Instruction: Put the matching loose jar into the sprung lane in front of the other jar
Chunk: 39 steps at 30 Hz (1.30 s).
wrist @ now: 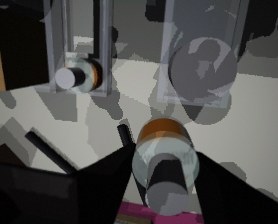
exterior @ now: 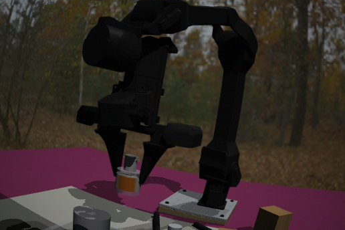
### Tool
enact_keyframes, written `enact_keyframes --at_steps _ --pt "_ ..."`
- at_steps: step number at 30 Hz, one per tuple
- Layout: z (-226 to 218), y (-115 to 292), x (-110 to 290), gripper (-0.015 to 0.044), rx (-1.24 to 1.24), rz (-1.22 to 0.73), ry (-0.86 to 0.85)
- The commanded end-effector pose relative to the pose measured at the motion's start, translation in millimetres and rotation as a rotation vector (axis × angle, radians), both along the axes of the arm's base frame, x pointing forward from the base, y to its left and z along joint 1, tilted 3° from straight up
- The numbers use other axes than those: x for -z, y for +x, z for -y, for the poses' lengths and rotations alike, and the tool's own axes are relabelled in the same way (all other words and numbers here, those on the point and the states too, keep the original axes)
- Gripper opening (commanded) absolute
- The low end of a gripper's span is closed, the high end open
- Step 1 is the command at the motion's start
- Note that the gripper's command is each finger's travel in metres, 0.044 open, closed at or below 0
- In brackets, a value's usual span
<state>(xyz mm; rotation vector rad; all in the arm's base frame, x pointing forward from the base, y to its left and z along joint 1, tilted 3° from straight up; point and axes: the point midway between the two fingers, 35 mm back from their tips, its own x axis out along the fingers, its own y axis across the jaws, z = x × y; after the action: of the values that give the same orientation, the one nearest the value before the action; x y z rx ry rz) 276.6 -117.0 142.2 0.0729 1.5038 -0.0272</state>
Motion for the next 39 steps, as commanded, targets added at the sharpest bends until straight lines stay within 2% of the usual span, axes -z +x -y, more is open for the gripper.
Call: enact_keyframes --at_steps 1,17,29,39 --pt "-20 3 8 0.0000 -0.003 -0.001 0.005" --pt "-96 0 37 0.0000 -0.029 0.001 0.011" --pt "-97 1 61 0.0000 -0.029 0.001 0.011" --pt "-97 3 62 0.0000 -0.029 0.001 0.011"
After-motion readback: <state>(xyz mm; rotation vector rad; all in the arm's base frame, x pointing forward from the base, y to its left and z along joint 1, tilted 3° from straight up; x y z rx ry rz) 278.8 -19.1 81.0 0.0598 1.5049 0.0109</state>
